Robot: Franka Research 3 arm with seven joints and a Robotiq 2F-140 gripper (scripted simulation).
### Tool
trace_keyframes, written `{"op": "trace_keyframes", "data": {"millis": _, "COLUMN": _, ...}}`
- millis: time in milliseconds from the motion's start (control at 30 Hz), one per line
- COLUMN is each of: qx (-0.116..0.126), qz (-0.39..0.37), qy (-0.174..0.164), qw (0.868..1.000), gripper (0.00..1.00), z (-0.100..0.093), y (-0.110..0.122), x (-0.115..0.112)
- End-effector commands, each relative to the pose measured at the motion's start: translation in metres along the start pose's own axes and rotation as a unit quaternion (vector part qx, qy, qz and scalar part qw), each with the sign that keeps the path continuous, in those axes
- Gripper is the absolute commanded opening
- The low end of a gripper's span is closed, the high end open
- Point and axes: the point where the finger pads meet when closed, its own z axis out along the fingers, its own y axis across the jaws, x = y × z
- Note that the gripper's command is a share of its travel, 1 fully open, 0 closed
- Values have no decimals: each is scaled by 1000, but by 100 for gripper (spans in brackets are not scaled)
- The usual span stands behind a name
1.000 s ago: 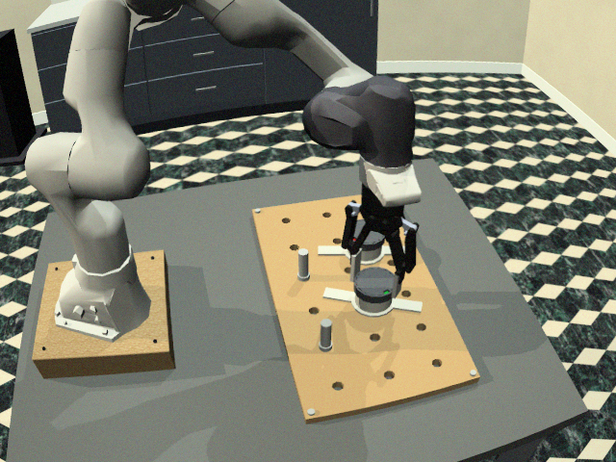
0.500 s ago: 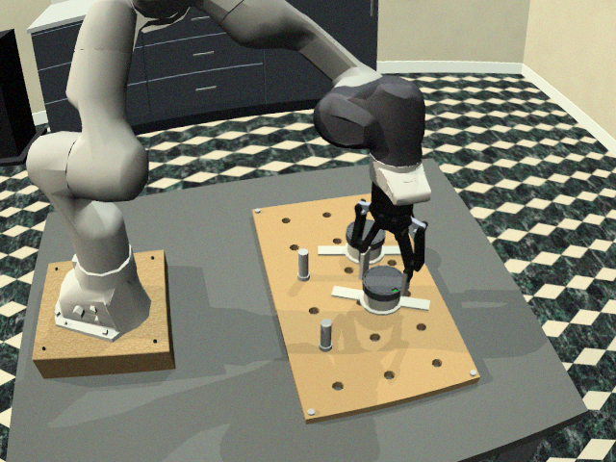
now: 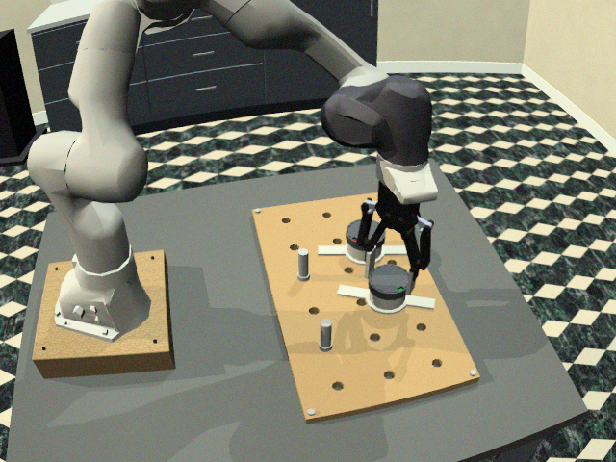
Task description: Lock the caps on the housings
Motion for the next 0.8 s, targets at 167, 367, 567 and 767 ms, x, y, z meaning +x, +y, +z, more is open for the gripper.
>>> {"op": "trace_keyframes", "data": {"millis": 167, "qx": -3, "qz": 5, "qy": -1, "qw": 1000, "gripper": 10, "z": 1, "y": -2, "x": -5}}
{"op": "trace_keyframes", "data": {"millis": 367, "qx": -3, "qz": 5, "qy": -1, "qw": 1000, "gripper": 10, "z": 1, "y": -3, "x": -6}}
{"op": "trace_keyframes", "data": {"millis": 567, "qx": -3, "qz": 5, "qy": -1, "qw": 1000, "gripper": 10, "z": 1, "y": -4, "x": -7}}
{"op": "trace_keyframes", "data": {"millis": 767, "qx": -3, "qz": 5, "qy": -1, "qw": 1000, "gripper": 10, "z": 1, "y": -4, "x": -8}}
